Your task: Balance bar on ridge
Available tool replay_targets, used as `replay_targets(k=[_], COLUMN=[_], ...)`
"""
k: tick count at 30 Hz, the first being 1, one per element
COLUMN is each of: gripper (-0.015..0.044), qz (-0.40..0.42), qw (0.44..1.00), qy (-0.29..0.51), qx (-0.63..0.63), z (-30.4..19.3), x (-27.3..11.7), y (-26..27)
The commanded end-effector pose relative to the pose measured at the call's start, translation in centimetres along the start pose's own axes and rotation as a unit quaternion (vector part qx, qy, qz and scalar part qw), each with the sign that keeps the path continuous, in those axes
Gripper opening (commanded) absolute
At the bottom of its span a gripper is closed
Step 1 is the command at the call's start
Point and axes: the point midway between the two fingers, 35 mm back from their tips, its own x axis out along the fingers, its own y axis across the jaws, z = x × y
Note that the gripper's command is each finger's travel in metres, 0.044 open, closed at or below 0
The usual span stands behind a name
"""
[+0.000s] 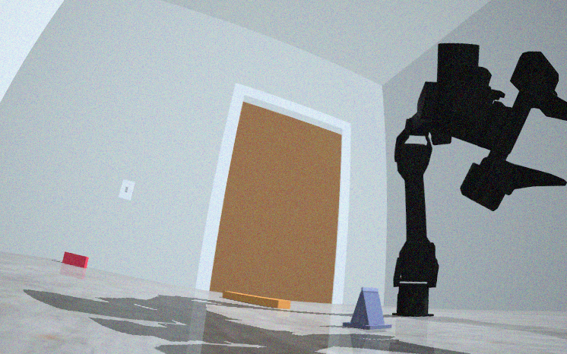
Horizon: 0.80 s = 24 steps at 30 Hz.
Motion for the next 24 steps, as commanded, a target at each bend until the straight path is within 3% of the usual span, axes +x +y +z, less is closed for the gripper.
replay_targets(k=[1,24], gripper=[0.0315,0.0315], qz=[-0.021,-0.114], qw=[0.999,0.973], qy=[-0.025,-0.149], qx=[0.015,0.135], z=[2.2,12.2], x=[-0.6,-6.9], y=[-1.5,-10.5])
